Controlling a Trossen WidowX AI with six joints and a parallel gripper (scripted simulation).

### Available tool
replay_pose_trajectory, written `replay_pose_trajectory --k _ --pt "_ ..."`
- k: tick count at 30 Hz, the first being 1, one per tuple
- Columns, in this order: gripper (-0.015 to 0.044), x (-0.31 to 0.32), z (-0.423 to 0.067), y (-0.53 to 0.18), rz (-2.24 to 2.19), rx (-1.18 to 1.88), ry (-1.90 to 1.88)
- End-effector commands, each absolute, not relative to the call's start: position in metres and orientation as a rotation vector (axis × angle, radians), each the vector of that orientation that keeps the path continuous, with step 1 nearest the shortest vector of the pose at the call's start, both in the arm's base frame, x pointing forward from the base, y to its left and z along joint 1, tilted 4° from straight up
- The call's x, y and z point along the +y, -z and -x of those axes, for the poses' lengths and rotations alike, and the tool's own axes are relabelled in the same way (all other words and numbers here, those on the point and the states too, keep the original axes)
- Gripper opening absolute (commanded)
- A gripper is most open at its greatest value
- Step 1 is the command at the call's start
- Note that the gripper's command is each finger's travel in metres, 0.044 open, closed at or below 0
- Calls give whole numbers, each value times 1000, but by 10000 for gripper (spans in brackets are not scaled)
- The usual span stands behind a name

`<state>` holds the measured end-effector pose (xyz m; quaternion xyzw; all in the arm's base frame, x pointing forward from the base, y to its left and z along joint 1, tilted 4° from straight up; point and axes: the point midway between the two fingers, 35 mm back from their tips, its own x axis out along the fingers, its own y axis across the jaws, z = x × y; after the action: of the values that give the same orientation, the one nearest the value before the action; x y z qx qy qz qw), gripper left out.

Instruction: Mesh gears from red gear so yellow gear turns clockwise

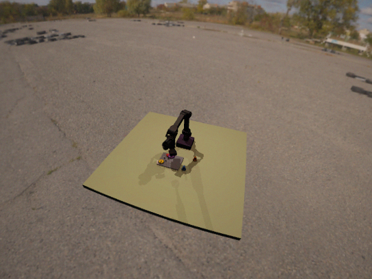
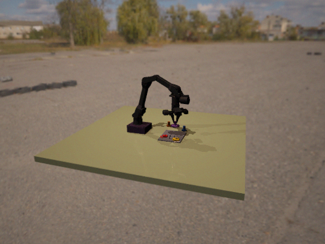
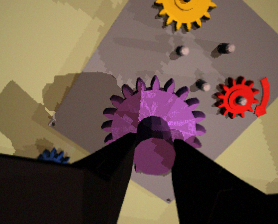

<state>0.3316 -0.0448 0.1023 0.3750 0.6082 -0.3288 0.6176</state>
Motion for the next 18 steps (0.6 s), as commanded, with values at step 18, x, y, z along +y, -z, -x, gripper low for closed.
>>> replay_pose_trajectory --k 18 --pt "0 -95 -320 -83 -853 1409 741"
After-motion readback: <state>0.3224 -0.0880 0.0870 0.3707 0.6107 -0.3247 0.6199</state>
